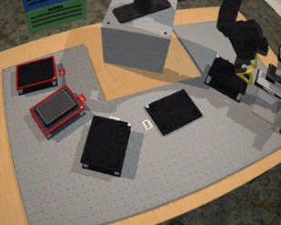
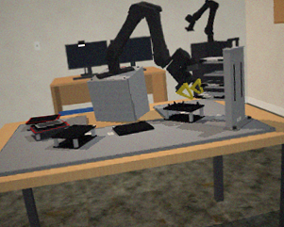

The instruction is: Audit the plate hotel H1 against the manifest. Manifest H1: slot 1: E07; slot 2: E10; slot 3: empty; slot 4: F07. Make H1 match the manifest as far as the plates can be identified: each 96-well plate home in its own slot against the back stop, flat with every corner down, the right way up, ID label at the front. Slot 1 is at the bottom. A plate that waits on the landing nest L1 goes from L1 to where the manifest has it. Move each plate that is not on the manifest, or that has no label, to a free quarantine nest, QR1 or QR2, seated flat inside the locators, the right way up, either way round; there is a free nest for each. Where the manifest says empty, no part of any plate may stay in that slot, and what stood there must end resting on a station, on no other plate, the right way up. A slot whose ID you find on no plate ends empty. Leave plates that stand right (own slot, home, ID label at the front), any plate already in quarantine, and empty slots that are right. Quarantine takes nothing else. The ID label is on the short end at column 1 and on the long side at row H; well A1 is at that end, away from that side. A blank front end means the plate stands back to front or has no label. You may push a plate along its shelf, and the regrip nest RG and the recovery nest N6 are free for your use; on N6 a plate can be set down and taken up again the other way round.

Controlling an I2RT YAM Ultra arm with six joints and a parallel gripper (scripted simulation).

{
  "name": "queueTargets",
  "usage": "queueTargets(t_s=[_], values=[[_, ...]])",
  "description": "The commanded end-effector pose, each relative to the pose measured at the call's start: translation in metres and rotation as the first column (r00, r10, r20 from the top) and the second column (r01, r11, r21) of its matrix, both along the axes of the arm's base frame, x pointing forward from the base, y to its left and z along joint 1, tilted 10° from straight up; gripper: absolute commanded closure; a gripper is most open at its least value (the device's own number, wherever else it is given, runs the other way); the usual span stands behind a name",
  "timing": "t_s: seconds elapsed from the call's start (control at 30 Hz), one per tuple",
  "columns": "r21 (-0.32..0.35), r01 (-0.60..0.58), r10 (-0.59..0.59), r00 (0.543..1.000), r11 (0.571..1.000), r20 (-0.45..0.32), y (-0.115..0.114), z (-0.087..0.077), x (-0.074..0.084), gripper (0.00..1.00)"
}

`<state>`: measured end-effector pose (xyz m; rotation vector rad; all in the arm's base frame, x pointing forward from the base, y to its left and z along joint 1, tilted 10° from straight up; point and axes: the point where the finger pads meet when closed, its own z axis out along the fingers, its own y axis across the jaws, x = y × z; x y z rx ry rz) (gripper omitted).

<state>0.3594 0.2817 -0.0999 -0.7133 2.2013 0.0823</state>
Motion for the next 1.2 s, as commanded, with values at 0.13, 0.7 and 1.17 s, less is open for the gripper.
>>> queueTargets(t_s=[0.13,0.7,1.17], values=[[0.036,-0.002,0.001,0.999,0.999,0.034,0.004,0.016,-0.005,0.00],[0.036,-0.002,0.001,0.999,0.999,0.034,-0.010,0.015,-0.026,0.00],[0.036,-0.002,0.001,0.999,0.999,0.033,-0.022,0.014,-0.046,0.00]])
